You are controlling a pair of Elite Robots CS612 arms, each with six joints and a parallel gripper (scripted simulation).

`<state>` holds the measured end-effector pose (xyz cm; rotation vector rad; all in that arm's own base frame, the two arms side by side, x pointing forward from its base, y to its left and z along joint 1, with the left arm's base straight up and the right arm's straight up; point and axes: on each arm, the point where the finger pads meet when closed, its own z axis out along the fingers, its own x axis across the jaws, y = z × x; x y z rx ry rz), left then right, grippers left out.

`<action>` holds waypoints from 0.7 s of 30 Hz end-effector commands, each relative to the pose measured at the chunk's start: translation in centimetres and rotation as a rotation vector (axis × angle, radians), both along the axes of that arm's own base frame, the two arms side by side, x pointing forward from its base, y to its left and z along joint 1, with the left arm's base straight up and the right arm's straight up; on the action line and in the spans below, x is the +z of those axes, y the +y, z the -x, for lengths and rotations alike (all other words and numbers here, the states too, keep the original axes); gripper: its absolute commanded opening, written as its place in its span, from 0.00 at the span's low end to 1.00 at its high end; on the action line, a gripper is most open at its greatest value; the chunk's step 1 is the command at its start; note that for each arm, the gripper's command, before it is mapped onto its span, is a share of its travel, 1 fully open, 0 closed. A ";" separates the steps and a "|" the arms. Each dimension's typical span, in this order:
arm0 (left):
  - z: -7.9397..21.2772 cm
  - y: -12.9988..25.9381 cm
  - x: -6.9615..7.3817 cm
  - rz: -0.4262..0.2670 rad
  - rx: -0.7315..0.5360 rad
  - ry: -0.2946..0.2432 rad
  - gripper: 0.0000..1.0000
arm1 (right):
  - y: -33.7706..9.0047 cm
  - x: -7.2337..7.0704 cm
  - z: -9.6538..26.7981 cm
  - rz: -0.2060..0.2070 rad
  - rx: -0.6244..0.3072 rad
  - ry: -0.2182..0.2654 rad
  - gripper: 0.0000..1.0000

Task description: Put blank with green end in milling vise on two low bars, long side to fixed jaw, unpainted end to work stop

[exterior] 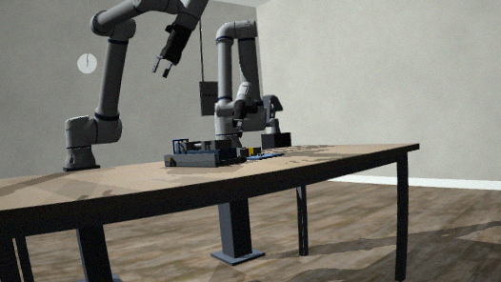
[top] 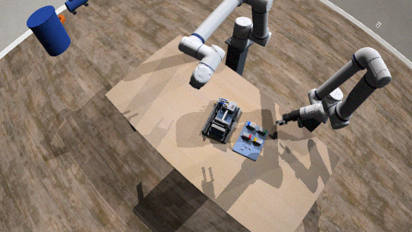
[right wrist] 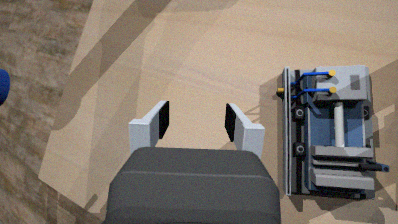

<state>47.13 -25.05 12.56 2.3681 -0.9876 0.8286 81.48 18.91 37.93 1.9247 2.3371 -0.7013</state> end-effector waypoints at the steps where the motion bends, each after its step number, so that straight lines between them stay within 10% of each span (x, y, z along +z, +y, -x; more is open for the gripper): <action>1: 0.0 0.0 0.0 0.001 0.000 -0.001 1.00 | -0.1 0.1 0.0 -0.001 -0.001 -0.003 1.00; 21: 0.0 0.0 0.0 0.001 0.000 -0.001 1.00 | -1.8 -0.1 -0.2 -0.005 -0.021 -0.005 1.00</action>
